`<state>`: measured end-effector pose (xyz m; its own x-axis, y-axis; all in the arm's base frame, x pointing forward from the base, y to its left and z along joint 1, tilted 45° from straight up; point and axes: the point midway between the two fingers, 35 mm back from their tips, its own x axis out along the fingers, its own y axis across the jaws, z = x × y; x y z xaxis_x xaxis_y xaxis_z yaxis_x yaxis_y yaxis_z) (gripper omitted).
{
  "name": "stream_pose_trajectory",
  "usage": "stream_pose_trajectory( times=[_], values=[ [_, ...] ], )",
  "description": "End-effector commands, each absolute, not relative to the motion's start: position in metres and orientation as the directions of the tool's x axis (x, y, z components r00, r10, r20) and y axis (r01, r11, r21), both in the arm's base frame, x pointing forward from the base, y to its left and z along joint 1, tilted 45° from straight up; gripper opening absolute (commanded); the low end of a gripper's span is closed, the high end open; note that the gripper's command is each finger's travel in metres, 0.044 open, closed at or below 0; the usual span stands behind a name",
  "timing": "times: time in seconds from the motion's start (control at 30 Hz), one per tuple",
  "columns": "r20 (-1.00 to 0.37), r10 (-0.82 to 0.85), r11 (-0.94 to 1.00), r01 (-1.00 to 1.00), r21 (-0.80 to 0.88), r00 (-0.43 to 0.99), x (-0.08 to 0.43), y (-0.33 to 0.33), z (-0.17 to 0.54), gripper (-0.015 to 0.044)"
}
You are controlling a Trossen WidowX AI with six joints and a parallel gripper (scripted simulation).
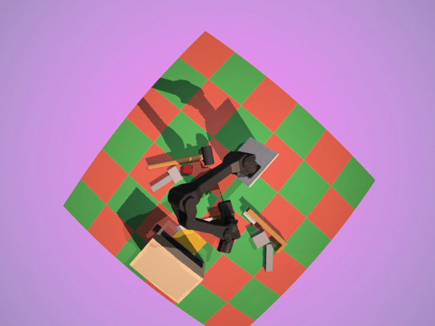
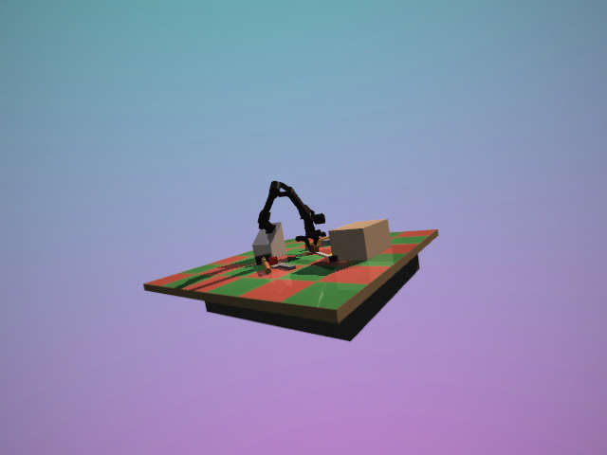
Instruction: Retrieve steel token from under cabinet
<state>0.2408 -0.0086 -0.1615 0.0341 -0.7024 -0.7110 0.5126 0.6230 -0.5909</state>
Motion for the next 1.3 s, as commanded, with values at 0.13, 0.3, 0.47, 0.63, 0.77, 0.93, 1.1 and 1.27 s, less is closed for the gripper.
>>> stream_pose_trajectory(
  times=[0.13,0.3,0.47,0.63,0.77,0.93,1.1,1.27],
  values=[
    [-0.715,-0.698,0.63,0.514,-0.583,0.045,0.242,0.002,-0.169,0.0],
    [-0.715,-0.697,0.63,0.514,-0.582,0.045,0.241,0.007,-0.173,0.0],
    [-0.716,-0.697,0.63,0.514,-0.582,0.045,0.24,0.011,-0.177,0.0],
    [-0.716,-0.697,0.631,0.514,-0.581,0.045,0.239,0.015,-0.181,0.0],
    [-0.716,-0.696,0.631,0.514,-0.581,0.045,0.238,0.019,-0.184,0.0],
    [-0.717,-0.696,0.631,0.514,-0.581,0.045,0.238,0.023,-0.188,0.0],
    [-0.717,-0.696,0.631,0.514,-0.58,0.045,0.236,0.027,-0.193,0.0],
    [-0.717,-0.695,0.632,0.514,-0.58,0.045,0.236,0.032,-0.197,0.0]
  ],
)
